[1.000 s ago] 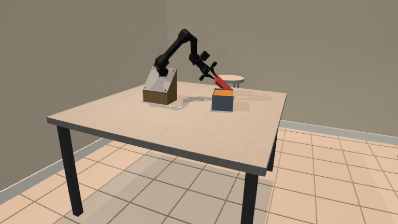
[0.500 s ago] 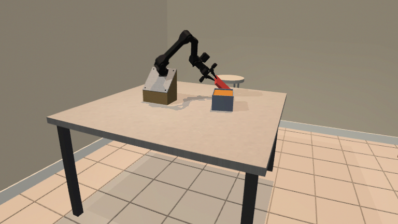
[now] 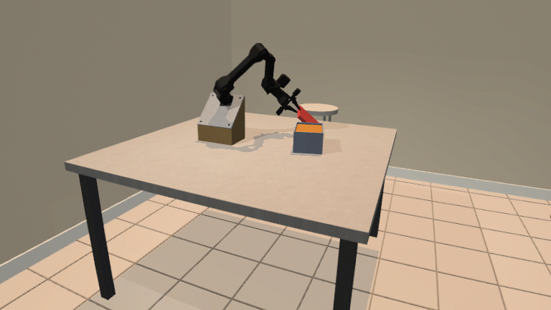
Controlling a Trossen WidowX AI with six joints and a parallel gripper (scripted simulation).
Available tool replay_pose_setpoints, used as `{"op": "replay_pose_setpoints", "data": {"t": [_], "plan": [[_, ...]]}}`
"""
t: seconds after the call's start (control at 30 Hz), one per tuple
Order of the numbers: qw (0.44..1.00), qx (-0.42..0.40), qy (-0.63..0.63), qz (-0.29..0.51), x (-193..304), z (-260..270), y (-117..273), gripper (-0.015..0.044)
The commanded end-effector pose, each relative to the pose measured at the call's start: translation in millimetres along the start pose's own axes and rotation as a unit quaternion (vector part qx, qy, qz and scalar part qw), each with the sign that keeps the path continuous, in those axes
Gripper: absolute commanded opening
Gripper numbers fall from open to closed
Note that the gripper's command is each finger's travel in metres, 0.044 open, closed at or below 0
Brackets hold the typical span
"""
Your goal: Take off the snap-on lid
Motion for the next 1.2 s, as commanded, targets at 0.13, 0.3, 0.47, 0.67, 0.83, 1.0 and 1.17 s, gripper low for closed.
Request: {"op": "replay_pose_setpoints", "data": {"t": [0.13,0.3,0.47,0.67,0.83,1.0,1.17], "plan": [[1.0,0.003,0.002,0.001,1,-8,-5,0.0],[1.0,0.003,0.002,0.001,1,-11,-8,0.0],[1.0,0.003,0.002,0.001,2,-14,-11,0.0],[1.0,0.003,0.002,0.001,2,-18,-14,0.0],[1.0,0.003,0.002,0.001,3,-21,-16,0.0],[1.0,0.003,0.002,0.001,3,-24,-19,0.0],[1.0,0.003,0.002,0.001,3,-27,-21,0.0]]}}
Point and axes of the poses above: the point midway between the two fingers, 35 mm back from their tips, its own y axis back along the fingers, its own z axis across the jaws, x = y × z, the point moved 2 cm from there along y, back along the fingers, and after that the axes turned 9 degrees about y, right-handed, at the moved point
